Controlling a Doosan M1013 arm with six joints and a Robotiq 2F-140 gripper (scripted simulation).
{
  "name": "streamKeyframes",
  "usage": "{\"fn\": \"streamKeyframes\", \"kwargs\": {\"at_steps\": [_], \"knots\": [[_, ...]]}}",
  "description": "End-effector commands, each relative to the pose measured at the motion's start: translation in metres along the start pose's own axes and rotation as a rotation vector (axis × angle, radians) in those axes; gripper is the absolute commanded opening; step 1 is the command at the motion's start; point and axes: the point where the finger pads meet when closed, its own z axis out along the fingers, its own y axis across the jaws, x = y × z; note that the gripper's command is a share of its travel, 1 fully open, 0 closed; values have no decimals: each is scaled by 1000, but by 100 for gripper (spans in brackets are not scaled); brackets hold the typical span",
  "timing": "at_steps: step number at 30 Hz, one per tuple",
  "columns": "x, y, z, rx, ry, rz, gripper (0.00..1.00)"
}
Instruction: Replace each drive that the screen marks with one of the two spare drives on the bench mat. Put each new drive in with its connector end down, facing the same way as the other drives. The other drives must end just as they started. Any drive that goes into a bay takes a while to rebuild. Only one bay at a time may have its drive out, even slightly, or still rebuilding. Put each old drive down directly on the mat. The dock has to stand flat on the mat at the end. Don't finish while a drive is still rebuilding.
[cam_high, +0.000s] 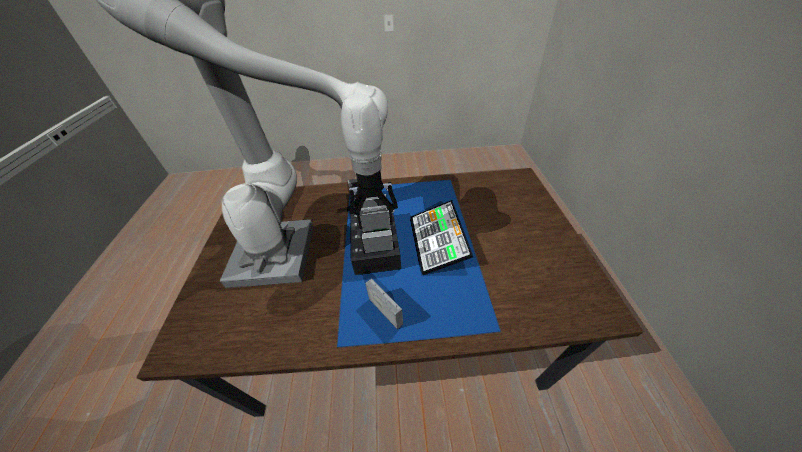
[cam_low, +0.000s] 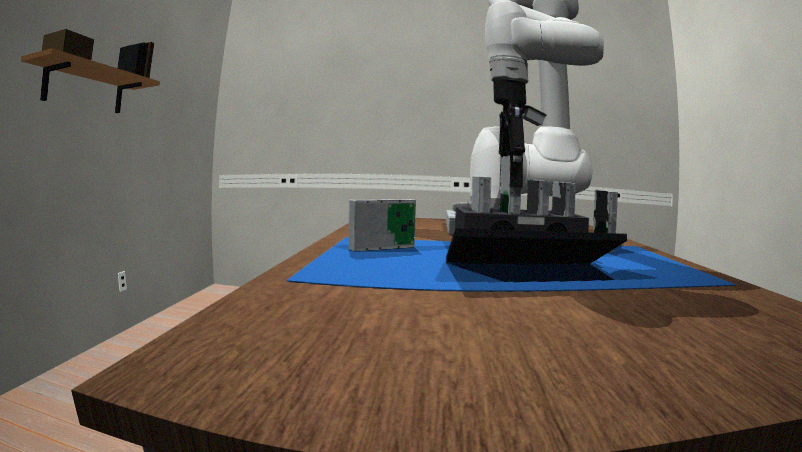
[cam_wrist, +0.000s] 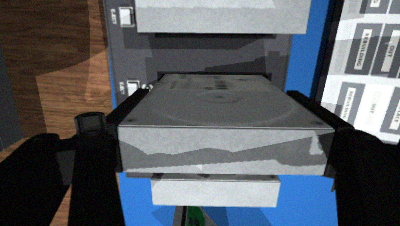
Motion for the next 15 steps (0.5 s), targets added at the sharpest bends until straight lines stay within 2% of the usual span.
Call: {"fn": "streamKeyframes", "kwargs": {"at_steps": [1, 15], "knots": [[0, 0, 3, -1, 0, 0, 10], [0, 0, 15, -1, 0, 0, 10]]}}
